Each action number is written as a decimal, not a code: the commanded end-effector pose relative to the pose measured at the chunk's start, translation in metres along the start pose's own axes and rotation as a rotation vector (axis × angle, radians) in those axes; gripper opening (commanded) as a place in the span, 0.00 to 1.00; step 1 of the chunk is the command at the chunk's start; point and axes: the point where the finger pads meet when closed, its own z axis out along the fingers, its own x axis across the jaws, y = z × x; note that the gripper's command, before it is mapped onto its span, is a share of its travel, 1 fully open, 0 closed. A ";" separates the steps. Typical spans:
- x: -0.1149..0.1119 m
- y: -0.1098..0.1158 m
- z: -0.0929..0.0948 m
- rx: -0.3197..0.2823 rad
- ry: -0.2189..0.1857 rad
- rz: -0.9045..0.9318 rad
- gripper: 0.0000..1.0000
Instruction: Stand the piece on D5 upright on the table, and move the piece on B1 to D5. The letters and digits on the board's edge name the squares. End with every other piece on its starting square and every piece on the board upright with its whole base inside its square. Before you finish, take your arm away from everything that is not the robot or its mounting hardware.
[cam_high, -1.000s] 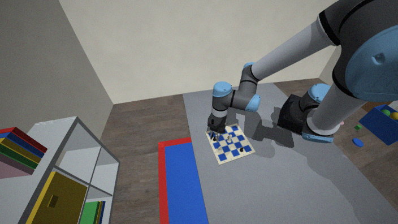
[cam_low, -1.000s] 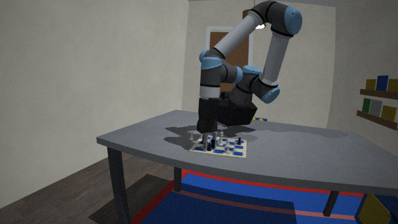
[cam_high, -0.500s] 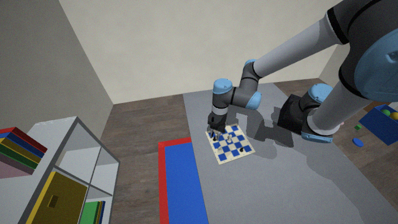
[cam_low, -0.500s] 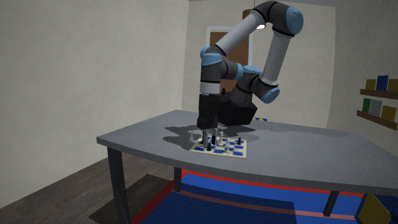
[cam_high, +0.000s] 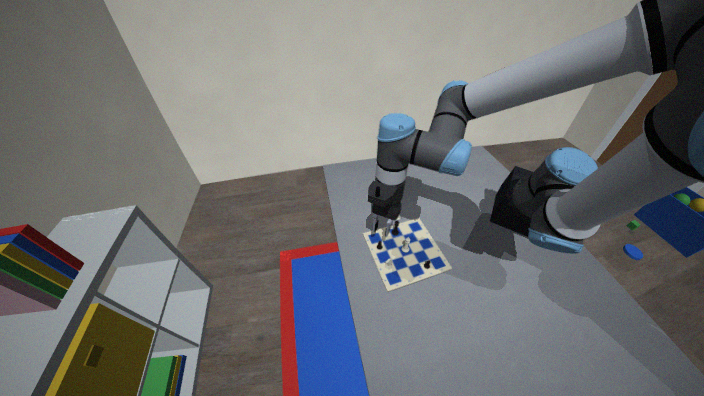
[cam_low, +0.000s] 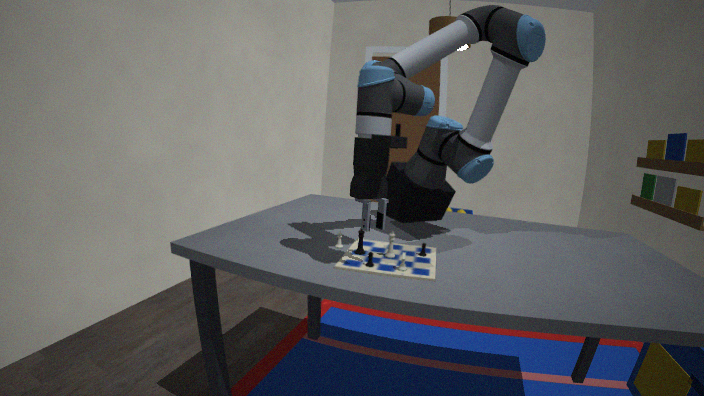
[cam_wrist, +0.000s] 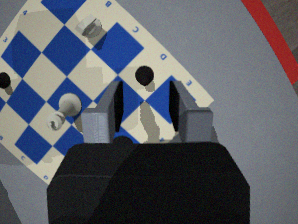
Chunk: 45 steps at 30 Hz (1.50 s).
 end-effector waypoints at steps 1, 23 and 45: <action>0.000 0.000 -0.012 0.000 -0.002 0.000 0.68; 0.000 0.000 -0.013 0.000 -0.002 0.000 1.00; 0.000 0.000 -0.062 0.000 -0.002 0.000 1.00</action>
